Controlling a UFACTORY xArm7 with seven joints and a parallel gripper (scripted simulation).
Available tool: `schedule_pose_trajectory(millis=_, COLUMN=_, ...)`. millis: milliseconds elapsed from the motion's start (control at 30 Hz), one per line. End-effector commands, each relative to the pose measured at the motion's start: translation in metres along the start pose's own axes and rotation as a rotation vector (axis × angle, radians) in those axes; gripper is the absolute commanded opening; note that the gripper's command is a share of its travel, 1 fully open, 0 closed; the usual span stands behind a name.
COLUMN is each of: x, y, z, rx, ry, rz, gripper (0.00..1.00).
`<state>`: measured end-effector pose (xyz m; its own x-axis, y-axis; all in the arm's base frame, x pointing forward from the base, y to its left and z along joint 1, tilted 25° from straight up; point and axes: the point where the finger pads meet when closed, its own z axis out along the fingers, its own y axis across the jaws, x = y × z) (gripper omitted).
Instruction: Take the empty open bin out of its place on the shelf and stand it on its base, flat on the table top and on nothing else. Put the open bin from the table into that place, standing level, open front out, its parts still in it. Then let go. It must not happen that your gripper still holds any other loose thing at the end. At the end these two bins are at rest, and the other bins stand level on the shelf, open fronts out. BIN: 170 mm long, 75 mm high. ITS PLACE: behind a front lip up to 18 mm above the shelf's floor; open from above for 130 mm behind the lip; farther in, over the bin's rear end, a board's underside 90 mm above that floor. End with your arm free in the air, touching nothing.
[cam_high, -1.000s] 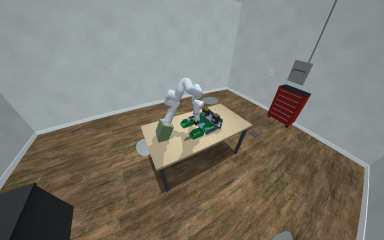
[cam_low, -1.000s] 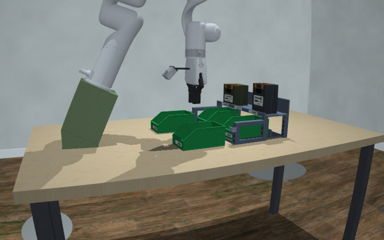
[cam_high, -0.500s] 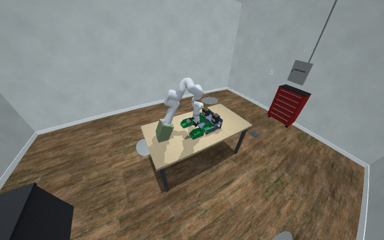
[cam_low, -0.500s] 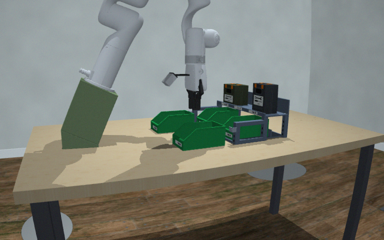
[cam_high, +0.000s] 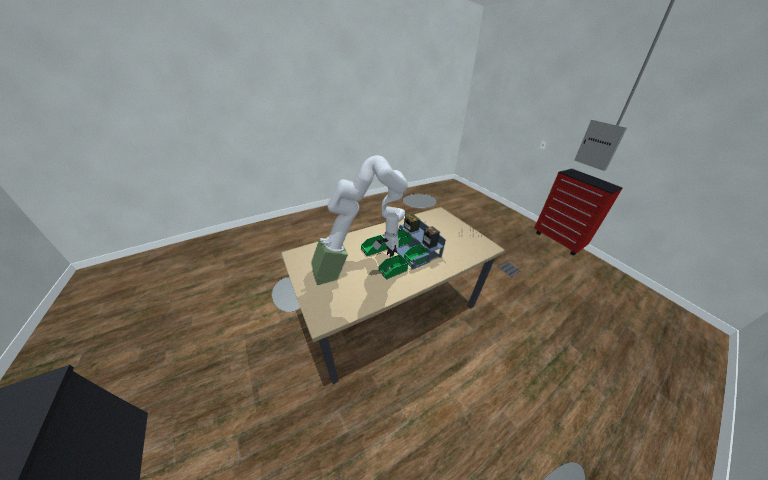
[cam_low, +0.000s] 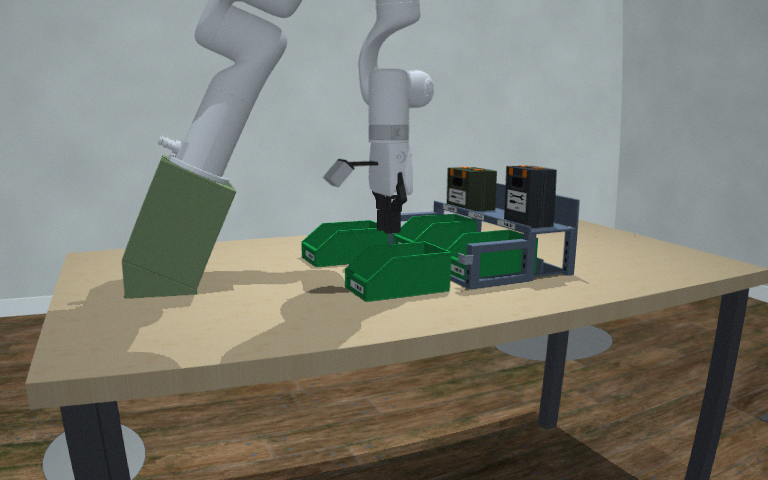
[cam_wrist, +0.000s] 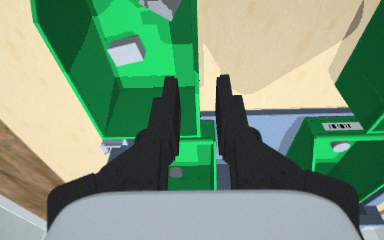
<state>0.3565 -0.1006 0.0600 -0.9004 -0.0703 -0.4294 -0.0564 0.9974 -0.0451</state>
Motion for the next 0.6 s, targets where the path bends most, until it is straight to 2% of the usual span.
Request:
schedule_pose_trajectory(millis=0, x=-0.0006, y=-0.0006, z=0.0069, rx=0.003, ry=0.018, rz=0.001, gripper=0.26)
schedule_pose_trajectory(millis=567, x=-0.0005, y=-0.0006, z=0.0155, rx=0.003, ry=0.018, rz=0.001, gripper=0.26)
